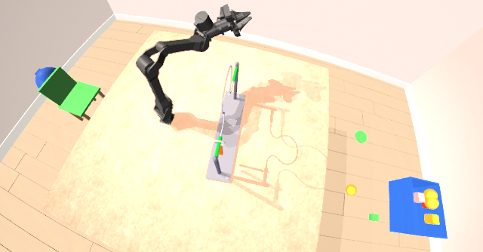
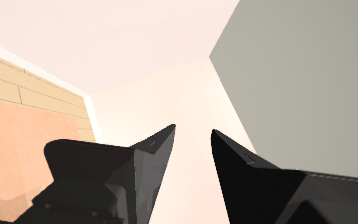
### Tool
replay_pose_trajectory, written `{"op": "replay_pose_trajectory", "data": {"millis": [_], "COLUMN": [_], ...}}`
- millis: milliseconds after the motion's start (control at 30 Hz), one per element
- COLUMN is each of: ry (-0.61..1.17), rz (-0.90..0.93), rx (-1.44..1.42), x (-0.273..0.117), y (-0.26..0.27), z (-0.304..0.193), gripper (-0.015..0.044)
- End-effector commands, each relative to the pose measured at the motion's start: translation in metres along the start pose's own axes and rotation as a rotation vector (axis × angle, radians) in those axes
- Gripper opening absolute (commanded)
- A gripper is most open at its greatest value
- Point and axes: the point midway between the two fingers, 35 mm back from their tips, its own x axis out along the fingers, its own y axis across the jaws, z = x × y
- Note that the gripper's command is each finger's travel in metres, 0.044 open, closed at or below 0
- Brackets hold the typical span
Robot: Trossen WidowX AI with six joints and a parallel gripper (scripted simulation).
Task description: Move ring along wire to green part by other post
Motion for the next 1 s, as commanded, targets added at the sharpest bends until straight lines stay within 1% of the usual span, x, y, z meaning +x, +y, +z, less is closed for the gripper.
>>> {"op": "replay_pose_trajectory", "data": {"millis": [0,233,433,600,767,967], "ry": [0.003,0.026,0.059,0.102,0.199,0.316], "rz": [-0.050,-0.145,-0.245,-0.339,-0.424,-0.523], "rx": [0.021,0.029,0.013,-0.022,-0.088,-0.170], "x": [0.009,0.020,0.019,0.010,-0.004,-0.029], "y": [-0.023,-0.068,-0.118,-0.165,-0.209,-0.261], "z": [-0.026,-0.075,-0.118,-0.152,-0.192,-0.231], "gripper": [0.0160,0.0160,0.0160,0.0160,0.0160,0.0160]}}
